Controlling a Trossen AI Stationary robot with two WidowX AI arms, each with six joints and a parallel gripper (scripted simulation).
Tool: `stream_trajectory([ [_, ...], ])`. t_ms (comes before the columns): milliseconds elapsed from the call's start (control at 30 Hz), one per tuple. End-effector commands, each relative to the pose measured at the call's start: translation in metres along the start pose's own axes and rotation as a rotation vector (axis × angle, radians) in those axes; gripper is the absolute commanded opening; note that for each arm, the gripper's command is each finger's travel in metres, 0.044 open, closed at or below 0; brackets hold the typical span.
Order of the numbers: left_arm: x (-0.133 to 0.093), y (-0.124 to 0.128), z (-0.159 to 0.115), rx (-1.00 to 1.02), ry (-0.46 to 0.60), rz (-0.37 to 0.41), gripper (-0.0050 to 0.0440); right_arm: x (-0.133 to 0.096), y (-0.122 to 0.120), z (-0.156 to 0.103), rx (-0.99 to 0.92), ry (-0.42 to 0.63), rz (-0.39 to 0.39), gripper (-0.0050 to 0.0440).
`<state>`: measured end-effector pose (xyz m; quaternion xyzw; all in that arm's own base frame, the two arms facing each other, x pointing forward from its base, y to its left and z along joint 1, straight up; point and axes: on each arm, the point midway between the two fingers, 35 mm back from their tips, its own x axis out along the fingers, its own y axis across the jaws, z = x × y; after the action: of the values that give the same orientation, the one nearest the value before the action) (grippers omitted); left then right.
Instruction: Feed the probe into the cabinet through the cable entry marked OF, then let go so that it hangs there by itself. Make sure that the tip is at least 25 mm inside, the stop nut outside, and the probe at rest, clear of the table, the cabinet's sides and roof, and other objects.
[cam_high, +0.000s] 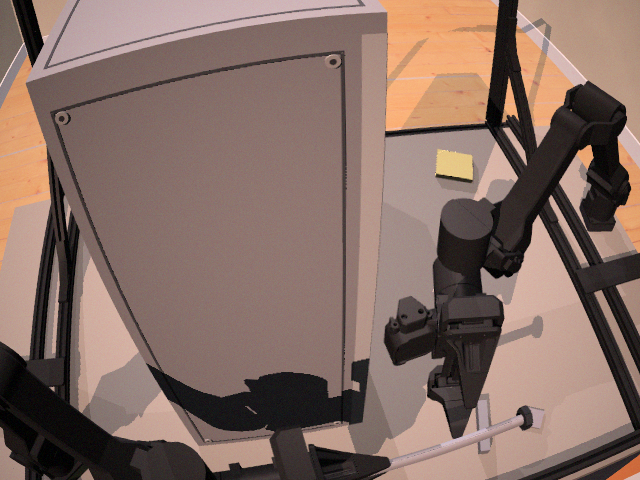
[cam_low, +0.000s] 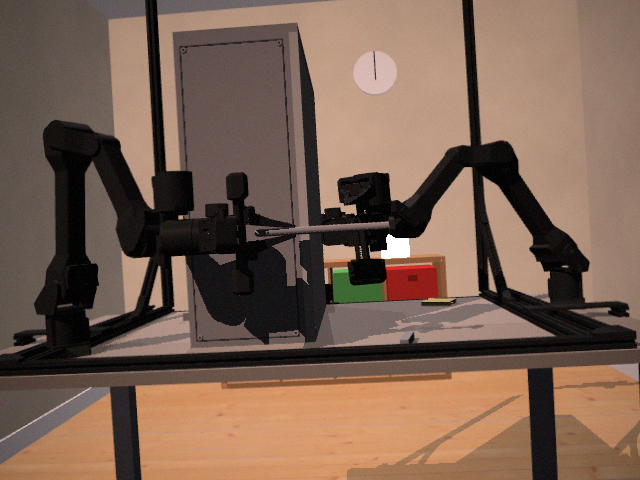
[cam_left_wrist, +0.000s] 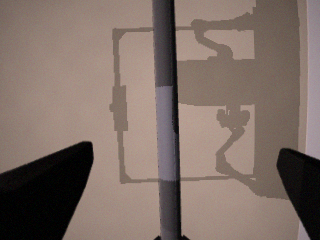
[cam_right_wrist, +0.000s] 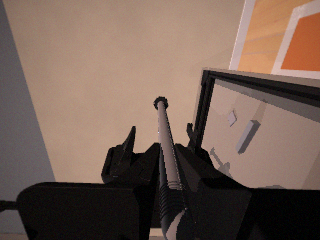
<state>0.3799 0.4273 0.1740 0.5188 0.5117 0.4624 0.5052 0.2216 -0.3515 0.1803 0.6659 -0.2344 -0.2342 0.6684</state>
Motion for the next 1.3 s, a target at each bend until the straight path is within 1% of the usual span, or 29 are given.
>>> stream_trajectory([
  [0,0.004,0.004,0.001,-0.009,-0.068,0.004,0.044,0.0,0.0,0.001,0.003,-0.005,-0.001,0.0],
  [233,0.017,0.007,0.007,-0.021,-0.278,0.008,0.044,0.0,0.0,0.001,0.003,-0.005,-0.001,0.0],
  [433,0.021,0.011,0.01,-0.03,-0.483,0.014,0.044,0.0,0.0,0.001,0.003,-0.005,-0.001,0.0],
  [500,0.021,0.011,0.01,-0.03,-0.483,0.014,0.044,0.0,0.0,0.001,0.003,-0.005,-0.001,0.0],
  [567,0.021,0.012,0.01,-0.032,-0.554,0.017,0.044,0.0,0.0,0.001,0.003,-0.005,-0.001,0.0],
  [800,0.015,0.016,0.004,-0.033,-0.804,0.036,0.044,0.0,0.0,0.001,0.003,-0.005,-0.001,0.0],
  [1000,0.005,0.019,-0.008,-0.024,-1.005,0.061,0.044,0.0,0.0,0.001,0.003,-0.005,-0.001,0.0],
  [1067,0.005,0.019,-0.008,-0.024,-1.005,0.061,0.044,0.0,0.0,0.001,0.003,-0.005,-0.001,0.0],
  [1267,-0.007,0.02,-0.026,-0.007,-1.182,0.092,0.044,0.0,0.0,0.001,0.003,-0.005,-0.001,0.0],
])
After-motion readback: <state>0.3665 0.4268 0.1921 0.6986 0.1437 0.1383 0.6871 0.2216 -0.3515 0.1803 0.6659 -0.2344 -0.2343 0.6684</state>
